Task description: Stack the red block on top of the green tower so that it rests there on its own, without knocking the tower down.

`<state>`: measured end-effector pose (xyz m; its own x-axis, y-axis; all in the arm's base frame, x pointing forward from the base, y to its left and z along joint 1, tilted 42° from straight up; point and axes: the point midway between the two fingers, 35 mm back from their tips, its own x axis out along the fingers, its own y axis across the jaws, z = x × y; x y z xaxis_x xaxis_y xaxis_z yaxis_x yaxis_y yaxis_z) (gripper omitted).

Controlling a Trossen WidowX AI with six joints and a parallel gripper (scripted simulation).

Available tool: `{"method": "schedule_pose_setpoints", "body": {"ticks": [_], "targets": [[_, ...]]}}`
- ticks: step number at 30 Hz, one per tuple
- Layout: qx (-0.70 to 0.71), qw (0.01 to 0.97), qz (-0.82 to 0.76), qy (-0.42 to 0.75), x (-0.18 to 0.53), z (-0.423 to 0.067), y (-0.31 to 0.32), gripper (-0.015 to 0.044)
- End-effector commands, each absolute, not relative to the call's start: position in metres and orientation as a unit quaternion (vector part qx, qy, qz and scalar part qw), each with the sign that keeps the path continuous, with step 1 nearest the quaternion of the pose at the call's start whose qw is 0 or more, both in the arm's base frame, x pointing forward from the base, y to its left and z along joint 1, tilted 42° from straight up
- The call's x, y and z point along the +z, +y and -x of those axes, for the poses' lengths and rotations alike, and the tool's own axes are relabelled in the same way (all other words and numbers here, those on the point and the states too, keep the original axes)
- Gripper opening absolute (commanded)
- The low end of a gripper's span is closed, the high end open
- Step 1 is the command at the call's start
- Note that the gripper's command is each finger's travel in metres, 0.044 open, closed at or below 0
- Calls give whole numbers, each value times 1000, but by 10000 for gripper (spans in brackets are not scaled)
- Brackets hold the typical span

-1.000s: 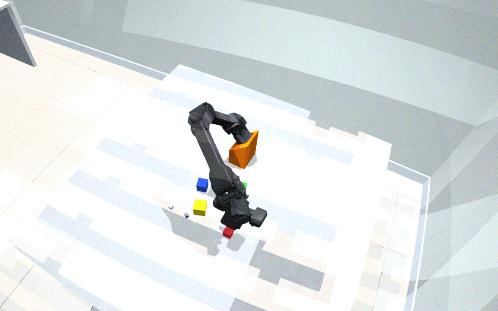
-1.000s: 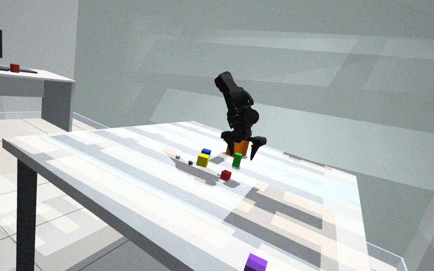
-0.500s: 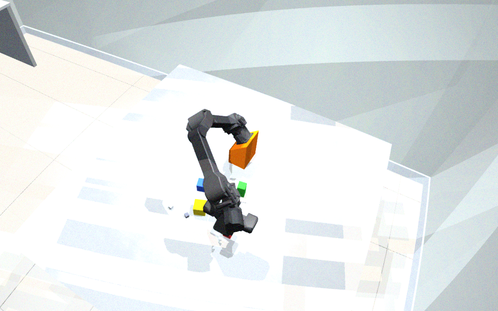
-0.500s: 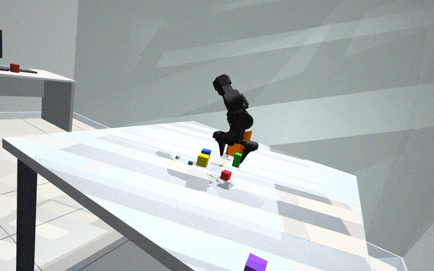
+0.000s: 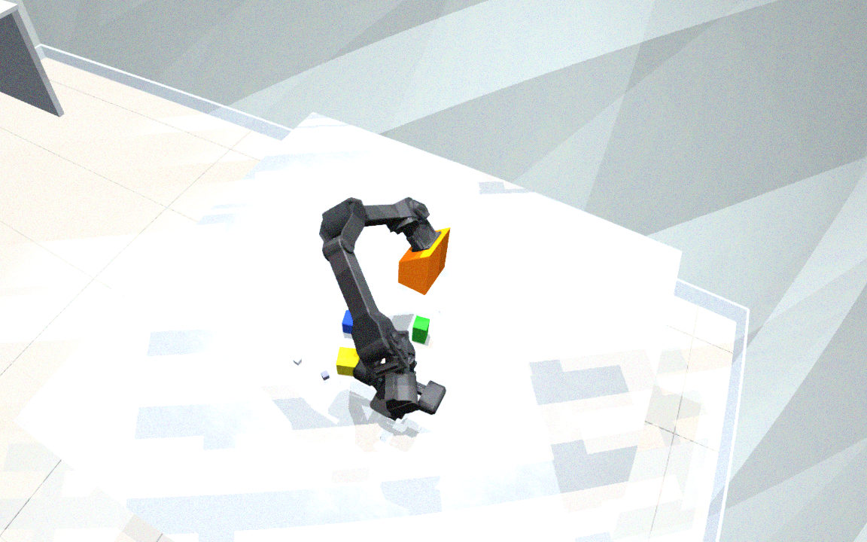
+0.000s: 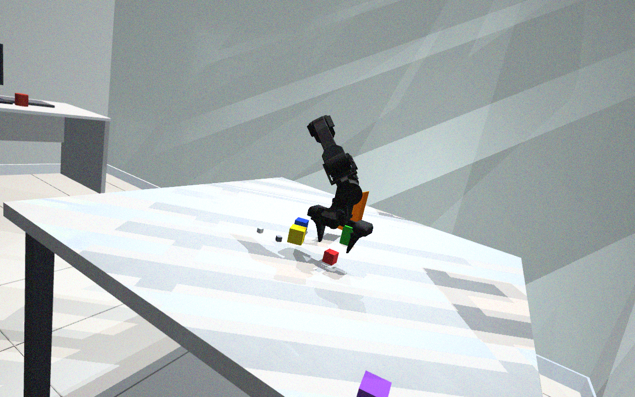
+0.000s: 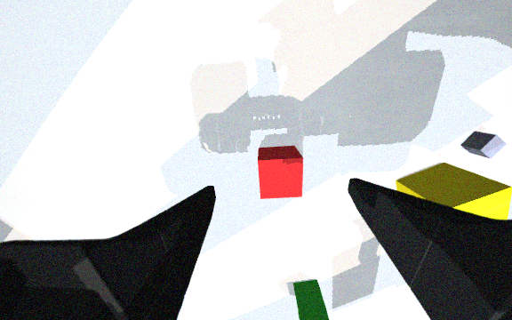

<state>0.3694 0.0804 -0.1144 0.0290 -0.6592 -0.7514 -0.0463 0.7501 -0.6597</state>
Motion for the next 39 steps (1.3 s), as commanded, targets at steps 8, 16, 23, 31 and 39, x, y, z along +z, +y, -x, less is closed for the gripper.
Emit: {"method": "schedule_pose_setpoints", "body": {"ticks": [8, 16, 23, 31, 39], "targets": [[-231, 663, 272, 658, -128, -369, 66, 440], [-232, 663, 272, 658, -138, -369, 57, 440], [-232, 663, 272, 658, -143, -369, 52, 440], [-232, 663, 272, 658, -143, -369, 52, 440], [-232, 663, 269, 659, -143, -369, 52, 361]]}}
